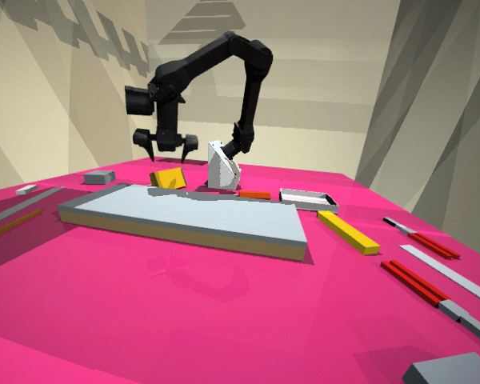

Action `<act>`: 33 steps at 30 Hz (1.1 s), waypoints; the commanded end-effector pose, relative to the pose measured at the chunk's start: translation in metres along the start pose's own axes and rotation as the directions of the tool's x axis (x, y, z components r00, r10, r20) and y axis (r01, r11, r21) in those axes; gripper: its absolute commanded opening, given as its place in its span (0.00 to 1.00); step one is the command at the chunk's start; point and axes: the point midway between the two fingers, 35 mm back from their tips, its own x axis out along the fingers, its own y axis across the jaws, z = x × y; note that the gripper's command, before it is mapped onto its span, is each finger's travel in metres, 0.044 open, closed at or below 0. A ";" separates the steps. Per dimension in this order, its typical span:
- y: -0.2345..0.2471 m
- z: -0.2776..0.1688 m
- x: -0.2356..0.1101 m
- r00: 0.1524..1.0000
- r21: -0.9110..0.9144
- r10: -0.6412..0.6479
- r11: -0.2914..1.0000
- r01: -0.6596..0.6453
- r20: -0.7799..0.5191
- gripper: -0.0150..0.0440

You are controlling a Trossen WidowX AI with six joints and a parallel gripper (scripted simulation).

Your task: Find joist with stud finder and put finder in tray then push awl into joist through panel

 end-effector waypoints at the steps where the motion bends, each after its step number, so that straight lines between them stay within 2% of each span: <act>1: -0.023 -0.017 0.024 0.919 -0.557 0.126 0.823 0.114 0.374 1.00; 5: -0.026 -0.020 0.028 0.893 -0.639 0.134 0.744 0.196 0.430 1.00; 24: -0.026 -0.020 0.028 0.893 -0.639 0.134 0.744 0.196 0.430 1.00; 33: -0.026 -0.014 0.041 0.893 -0.639 0.134 0.744 0.196 0.430 1.00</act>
